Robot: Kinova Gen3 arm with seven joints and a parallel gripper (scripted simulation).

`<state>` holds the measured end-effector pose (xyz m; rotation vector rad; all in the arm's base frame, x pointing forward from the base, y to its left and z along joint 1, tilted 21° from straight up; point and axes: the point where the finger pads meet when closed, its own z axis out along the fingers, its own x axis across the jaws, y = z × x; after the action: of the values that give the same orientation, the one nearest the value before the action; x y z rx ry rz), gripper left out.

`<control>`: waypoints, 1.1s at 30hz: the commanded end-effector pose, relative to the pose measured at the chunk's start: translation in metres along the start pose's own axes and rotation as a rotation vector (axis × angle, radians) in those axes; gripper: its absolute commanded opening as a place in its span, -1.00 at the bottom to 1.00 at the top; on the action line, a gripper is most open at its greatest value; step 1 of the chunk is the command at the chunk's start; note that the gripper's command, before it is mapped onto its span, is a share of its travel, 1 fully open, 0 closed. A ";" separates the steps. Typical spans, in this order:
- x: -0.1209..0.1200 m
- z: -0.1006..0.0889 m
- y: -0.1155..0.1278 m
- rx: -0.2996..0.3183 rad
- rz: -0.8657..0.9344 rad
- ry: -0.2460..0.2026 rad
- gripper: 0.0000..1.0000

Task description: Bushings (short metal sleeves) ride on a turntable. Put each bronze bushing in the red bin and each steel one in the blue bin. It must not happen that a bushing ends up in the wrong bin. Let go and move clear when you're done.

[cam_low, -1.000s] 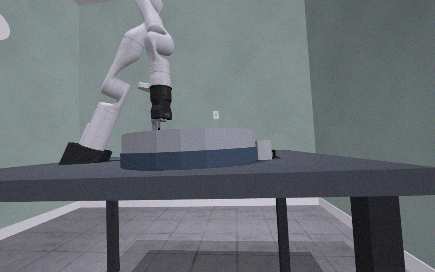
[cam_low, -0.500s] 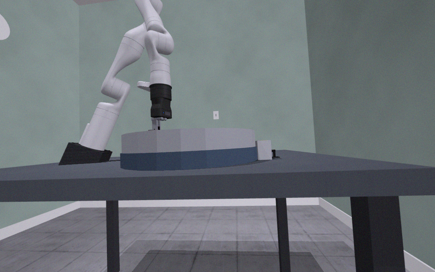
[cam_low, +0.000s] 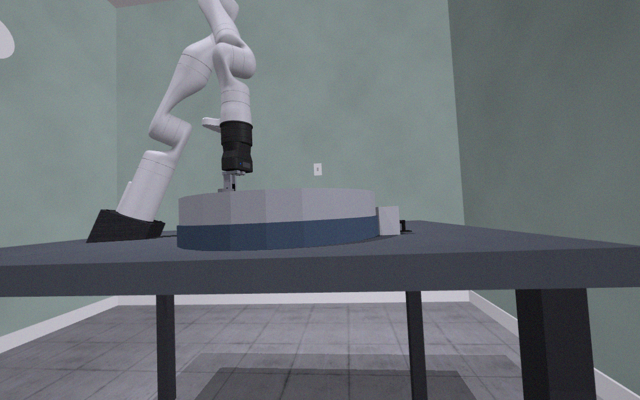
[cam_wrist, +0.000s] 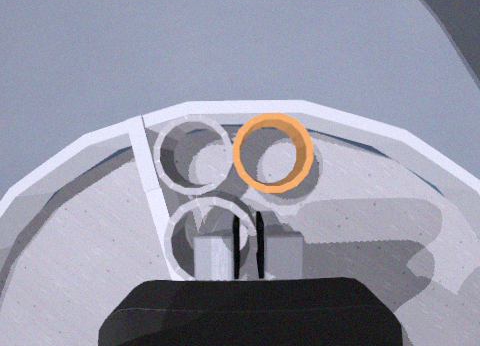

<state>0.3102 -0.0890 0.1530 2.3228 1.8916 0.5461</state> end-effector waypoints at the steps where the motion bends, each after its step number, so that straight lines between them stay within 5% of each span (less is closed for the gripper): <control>1: 0.000 -0.001 0.000 -0.002 0.000 -0.002 -1.00; 33: 0.000 -0.010 0.000 -0.002 0.000 -0.001 -1.00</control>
<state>0.3071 -0.0903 0.1614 2.3231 1.8917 0.5460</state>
